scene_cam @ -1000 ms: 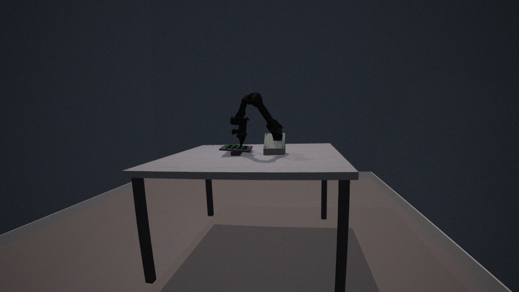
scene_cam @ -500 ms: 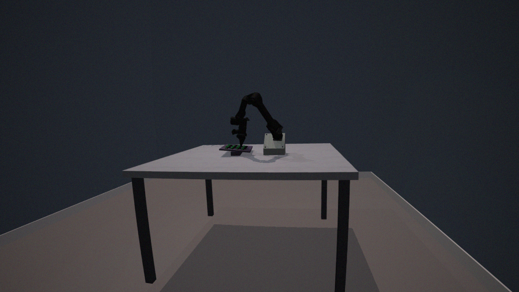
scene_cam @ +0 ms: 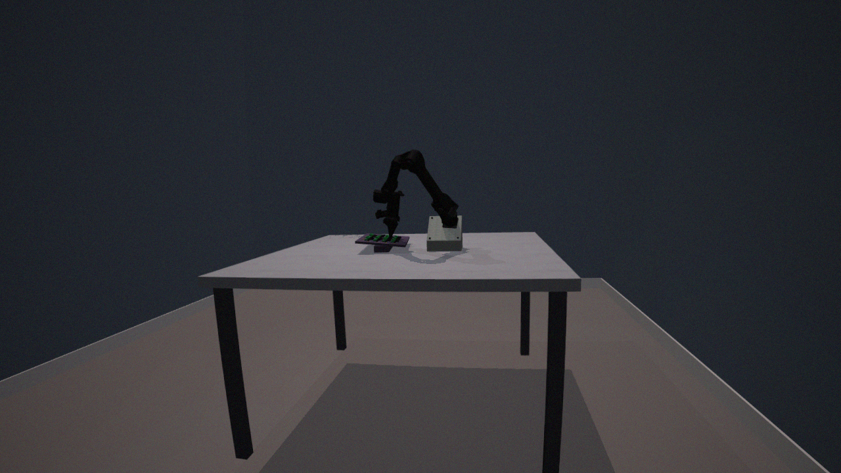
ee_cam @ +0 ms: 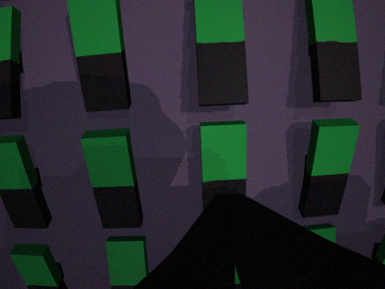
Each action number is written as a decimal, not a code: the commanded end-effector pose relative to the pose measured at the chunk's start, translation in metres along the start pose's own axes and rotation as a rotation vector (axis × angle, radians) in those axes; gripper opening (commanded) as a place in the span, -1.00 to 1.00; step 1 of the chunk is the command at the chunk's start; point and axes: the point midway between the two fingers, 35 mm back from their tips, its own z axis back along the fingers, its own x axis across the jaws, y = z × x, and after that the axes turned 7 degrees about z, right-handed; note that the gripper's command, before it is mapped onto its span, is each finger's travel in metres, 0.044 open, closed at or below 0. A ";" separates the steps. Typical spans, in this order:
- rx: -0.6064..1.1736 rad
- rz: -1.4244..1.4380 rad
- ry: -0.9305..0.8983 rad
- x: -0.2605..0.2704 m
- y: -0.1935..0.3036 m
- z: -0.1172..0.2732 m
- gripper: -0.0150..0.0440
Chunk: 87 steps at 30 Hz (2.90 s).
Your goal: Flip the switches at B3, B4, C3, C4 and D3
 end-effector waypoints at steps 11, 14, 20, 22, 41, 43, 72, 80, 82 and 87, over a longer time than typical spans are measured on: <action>0.025 -0.004 -0.006 0.000 -0.003 0.064 -0.49; 0.025 -0.004 -0.006 0.000 -0.003 0.064 -0.49; 0.027 -0.006 -0.008 0.034 0.028 0.065 -0.49; 0.027 -0.006 -0.008 0.039 0.033 0.065 -0.49; 0.000 -0.006 -0.007 0.040 0.035 0.017 -0.49; 0.000 -0.006 -0.007 0.040 0.035 0.015 -0.49; 0.000 -0.006 -0.007 0.040 0.035 0.005 -0.49; 0.000 -0.006 -0.007 0.040 0.035 0.004 -0.49; 0.000 -0.006 -0.007 0.040 0.035 0.004 -0.49; 0.000 -0.006 -0.007 0.040 0.035 0.003 -0.49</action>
